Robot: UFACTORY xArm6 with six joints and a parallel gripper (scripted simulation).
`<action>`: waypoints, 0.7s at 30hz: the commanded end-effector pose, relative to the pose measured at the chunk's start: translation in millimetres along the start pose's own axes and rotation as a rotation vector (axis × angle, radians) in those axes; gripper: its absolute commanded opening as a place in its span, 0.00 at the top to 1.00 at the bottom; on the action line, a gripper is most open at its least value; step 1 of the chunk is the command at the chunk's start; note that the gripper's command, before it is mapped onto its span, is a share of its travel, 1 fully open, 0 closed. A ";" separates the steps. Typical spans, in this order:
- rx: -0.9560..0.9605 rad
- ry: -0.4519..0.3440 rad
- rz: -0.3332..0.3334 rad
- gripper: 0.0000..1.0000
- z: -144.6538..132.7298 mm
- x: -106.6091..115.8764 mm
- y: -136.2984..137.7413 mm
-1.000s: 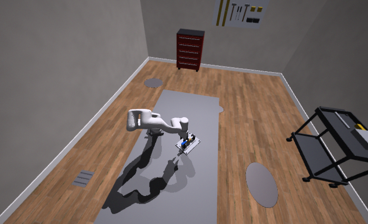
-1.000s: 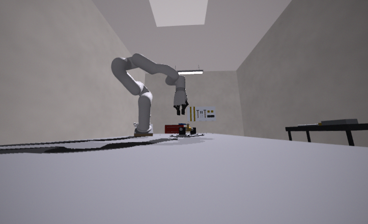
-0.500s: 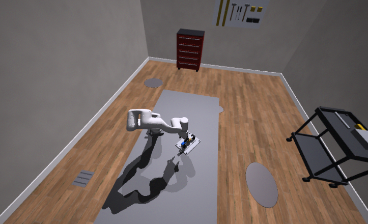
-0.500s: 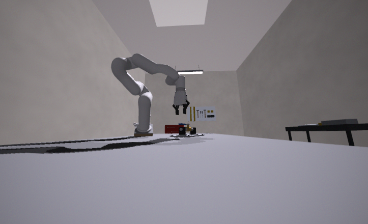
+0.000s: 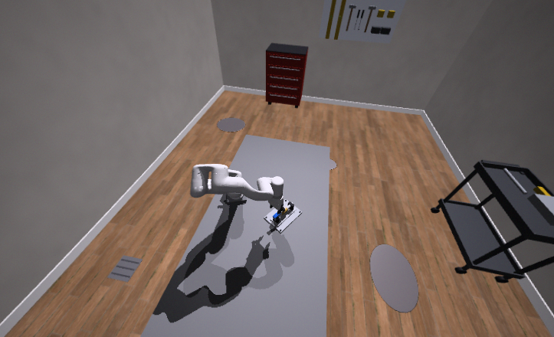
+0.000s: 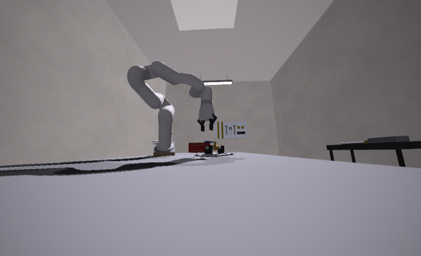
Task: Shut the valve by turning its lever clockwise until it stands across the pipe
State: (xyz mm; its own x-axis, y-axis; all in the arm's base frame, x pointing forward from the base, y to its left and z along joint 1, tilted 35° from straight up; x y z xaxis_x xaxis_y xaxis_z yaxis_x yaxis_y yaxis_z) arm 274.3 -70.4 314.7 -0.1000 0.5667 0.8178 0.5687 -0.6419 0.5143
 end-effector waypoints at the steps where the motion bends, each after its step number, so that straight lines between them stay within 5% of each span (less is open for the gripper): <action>1: -0.001 0.002 -0.001 0.32 0.2 0.8 0.6; 21: -0.001 0.002 -0.001 0.32 0.4 -11.8 1.0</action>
State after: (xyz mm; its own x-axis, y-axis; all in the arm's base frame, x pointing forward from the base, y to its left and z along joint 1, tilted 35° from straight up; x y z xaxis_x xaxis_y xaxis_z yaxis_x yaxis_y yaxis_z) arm 275.3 -75.2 307.8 -0.1001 0.5667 0.8178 0.5690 -0.6417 0.5143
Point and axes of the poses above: the point where the finger pads meet when closed, its own x axis back along the fingers, its own y axis across the jaws, z = x × y, the point moved 8 cm from there along x, back along the fingers, and after that the axes turned 9 degrees about -x, right-handed, at the moved point
